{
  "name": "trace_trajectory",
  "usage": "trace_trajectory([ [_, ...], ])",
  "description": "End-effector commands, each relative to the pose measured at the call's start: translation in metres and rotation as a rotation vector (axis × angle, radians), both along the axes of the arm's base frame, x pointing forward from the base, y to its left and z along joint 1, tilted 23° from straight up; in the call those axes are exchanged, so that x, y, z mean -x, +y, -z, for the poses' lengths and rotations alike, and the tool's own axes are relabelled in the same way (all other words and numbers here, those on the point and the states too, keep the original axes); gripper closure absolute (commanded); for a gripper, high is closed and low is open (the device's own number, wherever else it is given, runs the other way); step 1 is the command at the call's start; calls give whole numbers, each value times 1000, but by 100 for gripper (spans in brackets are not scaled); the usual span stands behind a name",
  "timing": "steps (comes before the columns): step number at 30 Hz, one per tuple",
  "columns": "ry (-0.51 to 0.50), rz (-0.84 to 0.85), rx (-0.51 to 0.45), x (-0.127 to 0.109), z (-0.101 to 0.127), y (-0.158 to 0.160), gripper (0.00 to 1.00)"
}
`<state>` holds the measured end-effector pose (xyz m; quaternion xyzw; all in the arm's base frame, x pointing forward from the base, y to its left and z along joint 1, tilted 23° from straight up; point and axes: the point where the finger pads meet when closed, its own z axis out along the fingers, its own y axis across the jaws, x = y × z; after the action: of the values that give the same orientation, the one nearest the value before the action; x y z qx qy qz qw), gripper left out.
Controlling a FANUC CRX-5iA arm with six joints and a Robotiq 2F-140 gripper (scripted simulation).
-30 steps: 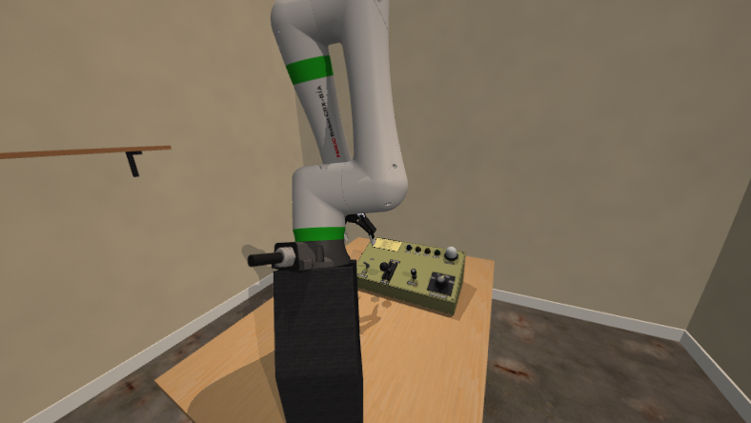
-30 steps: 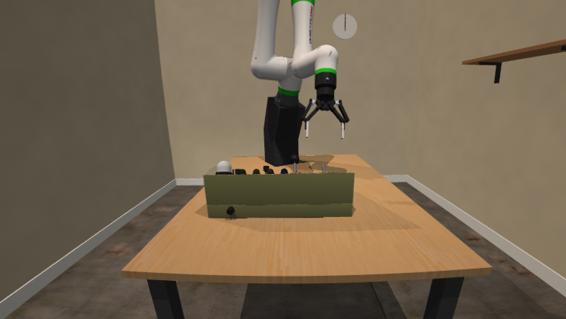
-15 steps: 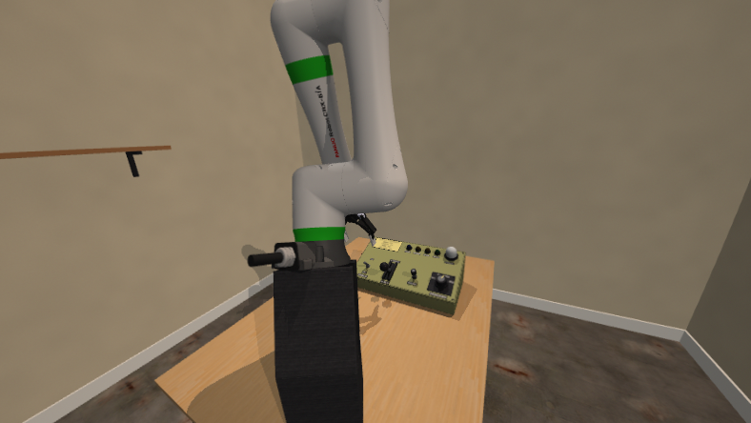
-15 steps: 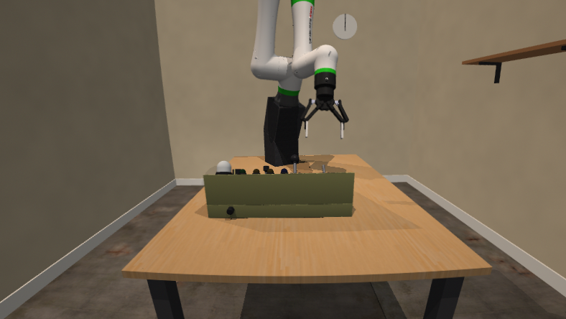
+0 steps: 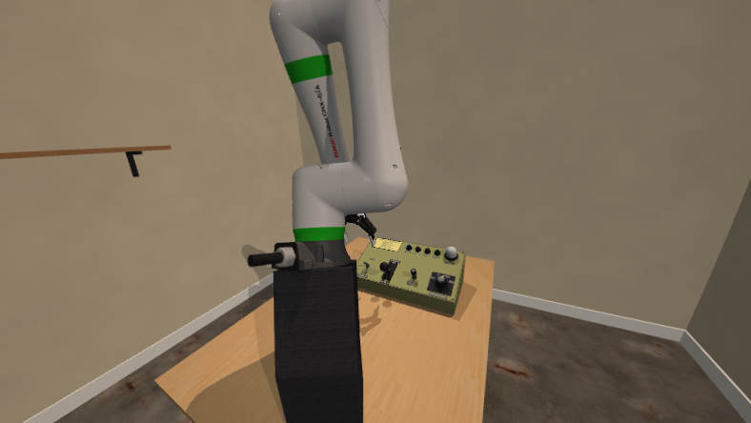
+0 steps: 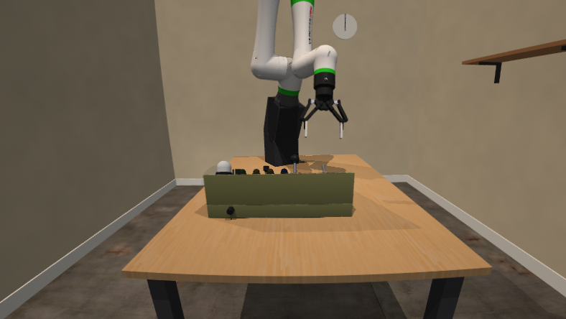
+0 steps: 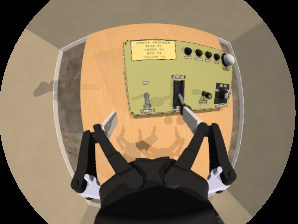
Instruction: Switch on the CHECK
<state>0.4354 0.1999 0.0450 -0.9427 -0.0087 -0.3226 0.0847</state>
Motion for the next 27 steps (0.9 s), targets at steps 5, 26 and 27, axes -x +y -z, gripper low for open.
trace_trajectory([
  [5,-50,-26,-48,1,1,-1,0],
  [26,-50,-26,-49,2,2,-2,56],
  [27,-50,-26,-49,2,2,-2,56],
])
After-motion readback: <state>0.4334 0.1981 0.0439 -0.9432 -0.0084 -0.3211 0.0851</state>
